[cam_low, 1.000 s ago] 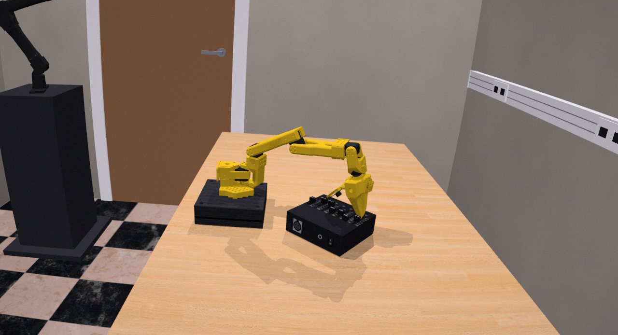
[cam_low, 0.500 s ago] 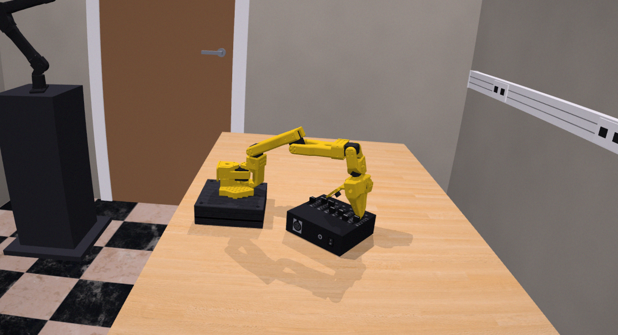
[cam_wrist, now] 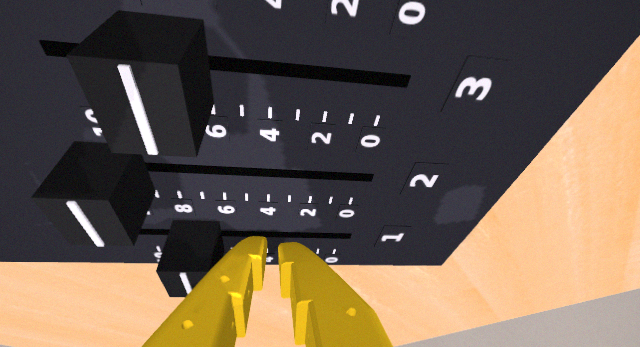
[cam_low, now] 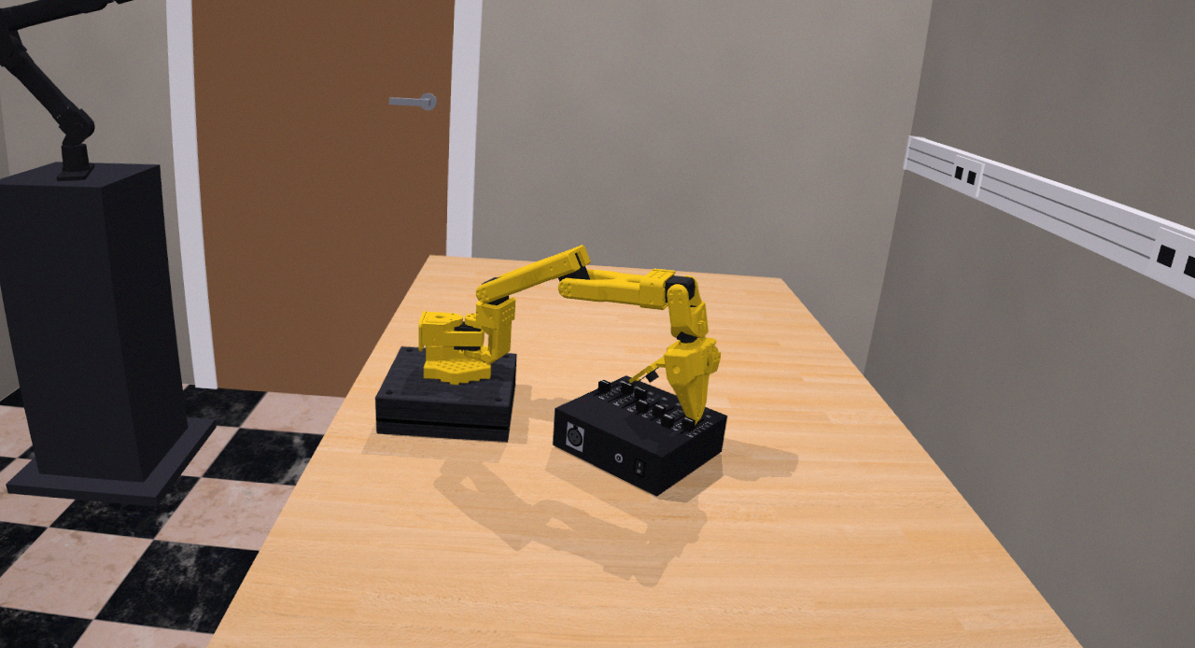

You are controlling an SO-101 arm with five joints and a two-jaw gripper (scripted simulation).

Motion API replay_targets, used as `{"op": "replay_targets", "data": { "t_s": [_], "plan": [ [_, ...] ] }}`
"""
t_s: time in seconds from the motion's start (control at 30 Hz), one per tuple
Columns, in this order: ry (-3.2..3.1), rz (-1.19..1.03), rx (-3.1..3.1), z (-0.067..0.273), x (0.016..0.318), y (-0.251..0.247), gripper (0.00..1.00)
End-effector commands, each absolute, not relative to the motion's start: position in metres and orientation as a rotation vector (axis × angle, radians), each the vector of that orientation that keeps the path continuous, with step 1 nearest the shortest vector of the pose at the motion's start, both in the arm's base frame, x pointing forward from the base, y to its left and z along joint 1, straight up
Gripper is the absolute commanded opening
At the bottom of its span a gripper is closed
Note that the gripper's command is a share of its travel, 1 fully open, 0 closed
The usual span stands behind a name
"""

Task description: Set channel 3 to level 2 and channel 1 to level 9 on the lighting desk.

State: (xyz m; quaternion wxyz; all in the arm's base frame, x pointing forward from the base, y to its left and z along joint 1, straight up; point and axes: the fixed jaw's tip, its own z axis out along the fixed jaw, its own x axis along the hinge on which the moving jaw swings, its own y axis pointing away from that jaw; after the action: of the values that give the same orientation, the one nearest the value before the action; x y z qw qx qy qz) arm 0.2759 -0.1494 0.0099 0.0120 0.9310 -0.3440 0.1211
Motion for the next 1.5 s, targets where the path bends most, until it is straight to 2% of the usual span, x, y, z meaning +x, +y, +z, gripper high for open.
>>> {"op": "replay_targets", "data": {
  "t_s": [0.0, 1.47],
  "plan": [
    [-1.141, 0.236, 2.892, -0.0064, 0.2568, -0.1595, 0.00],
    [-1.141, 0.233, 2.891, -0.0044, 0.2545, -0.1624, 0.00]
  ]
}}
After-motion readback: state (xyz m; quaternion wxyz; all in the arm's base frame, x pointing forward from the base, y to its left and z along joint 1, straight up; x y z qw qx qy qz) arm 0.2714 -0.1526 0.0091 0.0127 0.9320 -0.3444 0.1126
